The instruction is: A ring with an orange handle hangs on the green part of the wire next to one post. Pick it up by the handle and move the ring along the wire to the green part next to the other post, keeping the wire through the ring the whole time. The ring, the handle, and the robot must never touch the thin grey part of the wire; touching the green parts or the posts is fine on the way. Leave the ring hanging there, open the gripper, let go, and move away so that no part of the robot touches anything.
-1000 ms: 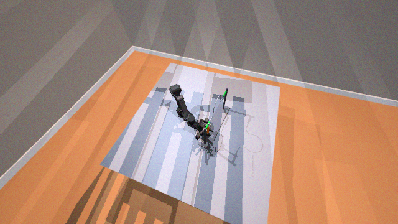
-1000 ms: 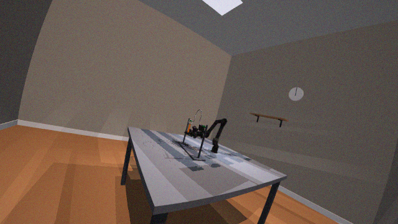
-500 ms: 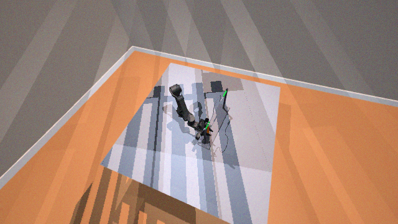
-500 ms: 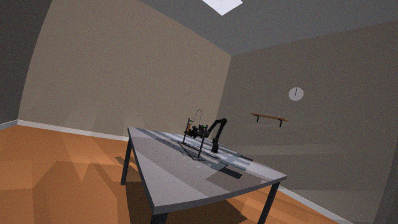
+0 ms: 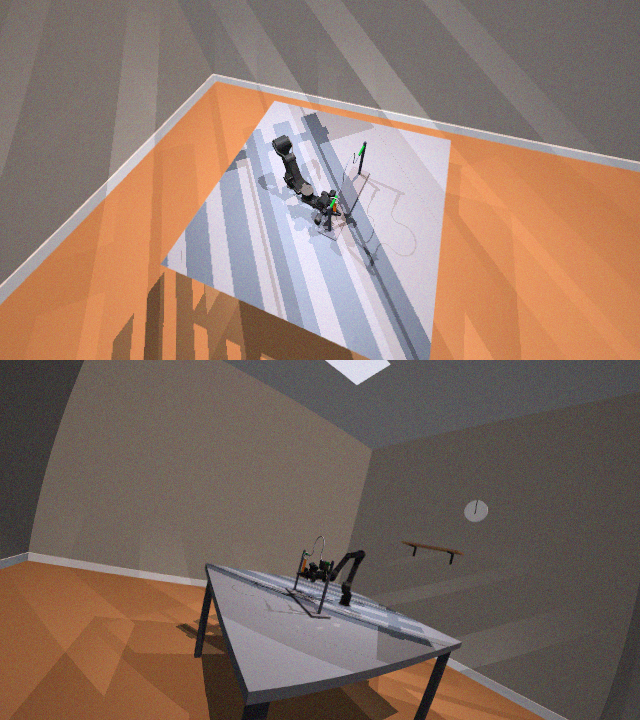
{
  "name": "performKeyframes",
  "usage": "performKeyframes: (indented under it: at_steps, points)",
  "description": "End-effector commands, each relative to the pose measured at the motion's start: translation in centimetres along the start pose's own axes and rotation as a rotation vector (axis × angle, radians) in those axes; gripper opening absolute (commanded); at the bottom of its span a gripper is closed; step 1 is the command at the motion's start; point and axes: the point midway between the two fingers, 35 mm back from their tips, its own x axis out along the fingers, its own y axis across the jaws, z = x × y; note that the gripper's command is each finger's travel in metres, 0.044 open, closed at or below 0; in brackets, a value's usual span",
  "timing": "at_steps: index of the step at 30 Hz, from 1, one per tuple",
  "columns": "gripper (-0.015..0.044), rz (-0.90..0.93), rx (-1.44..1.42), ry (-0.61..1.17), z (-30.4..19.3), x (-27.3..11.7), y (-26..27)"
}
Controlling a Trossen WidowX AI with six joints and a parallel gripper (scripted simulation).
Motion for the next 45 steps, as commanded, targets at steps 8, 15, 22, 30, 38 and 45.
performKeyframes:
  at_steps: [8,15,22,30,38,45]
  points:
    - [-0.0150,0.000,0.000,0.000,0.2,0.0,0.0]
    - [-0.0150,-0.001,0.001,-0.001,1.2,-0.1,0.0]
    - [-0.0150,-0.001,0.001,-0.001,1.3,-0.1,0.0]
    - [-0.0150,-0.001,0.001,-0.001,1.3,-0.1,0.0]
    - [-0.0150,-0.001,0.001,-0.001,1.3,-0.1,0.0]
    - [-0.0150,0.000,0.002,-0.001,1.3,-0.1,0.6]
